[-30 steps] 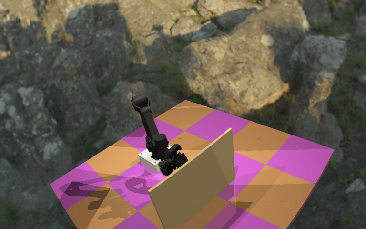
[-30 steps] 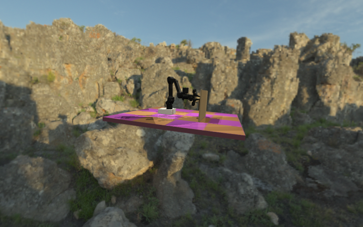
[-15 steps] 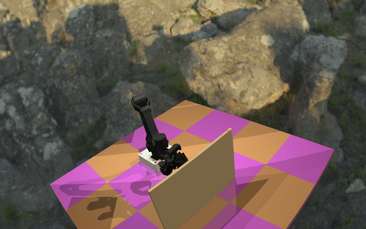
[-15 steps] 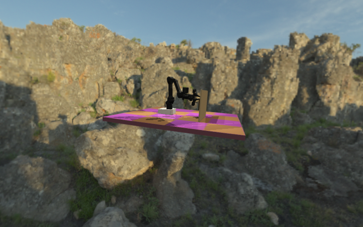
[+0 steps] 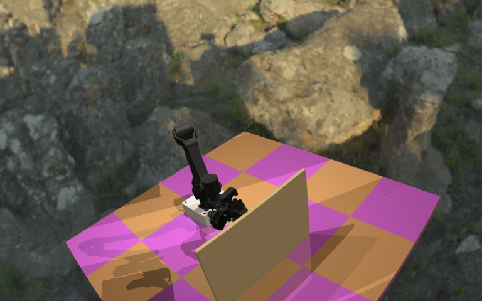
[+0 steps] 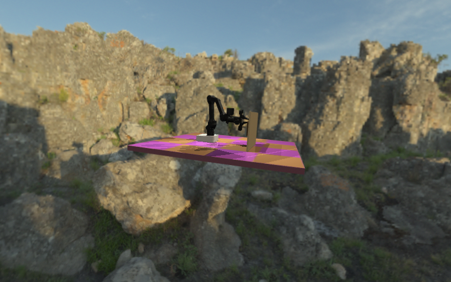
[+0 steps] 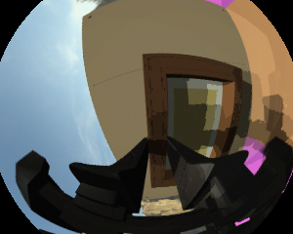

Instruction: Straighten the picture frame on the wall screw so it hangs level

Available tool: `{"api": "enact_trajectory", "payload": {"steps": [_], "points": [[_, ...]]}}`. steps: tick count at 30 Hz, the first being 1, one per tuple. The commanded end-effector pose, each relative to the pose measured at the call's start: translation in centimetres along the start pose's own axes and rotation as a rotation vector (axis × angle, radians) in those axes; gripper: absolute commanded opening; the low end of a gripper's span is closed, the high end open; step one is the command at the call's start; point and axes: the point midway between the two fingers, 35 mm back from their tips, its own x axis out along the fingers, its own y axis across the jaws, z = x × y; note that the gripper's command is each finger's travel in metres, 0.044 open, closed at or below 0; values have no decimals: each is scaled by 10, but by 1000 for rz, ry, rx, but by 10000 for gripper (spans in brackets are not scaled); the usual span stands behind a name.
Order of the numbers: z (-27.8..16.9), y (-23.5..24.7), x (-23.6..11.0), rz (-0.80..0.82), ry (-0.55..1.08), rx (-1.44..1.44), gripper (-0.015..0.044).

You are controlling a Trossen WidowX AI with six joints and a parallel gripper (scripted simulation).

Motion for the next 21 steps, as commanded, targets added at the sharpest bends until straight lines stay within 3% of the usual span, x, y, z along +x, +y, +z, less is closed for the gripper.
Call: {"api": "enact_trajectory", "payload": {"steps": [1,21], "points": [[-1,5,1,14,4,1,0],[-2,4,1,14,4,1,0]]}}
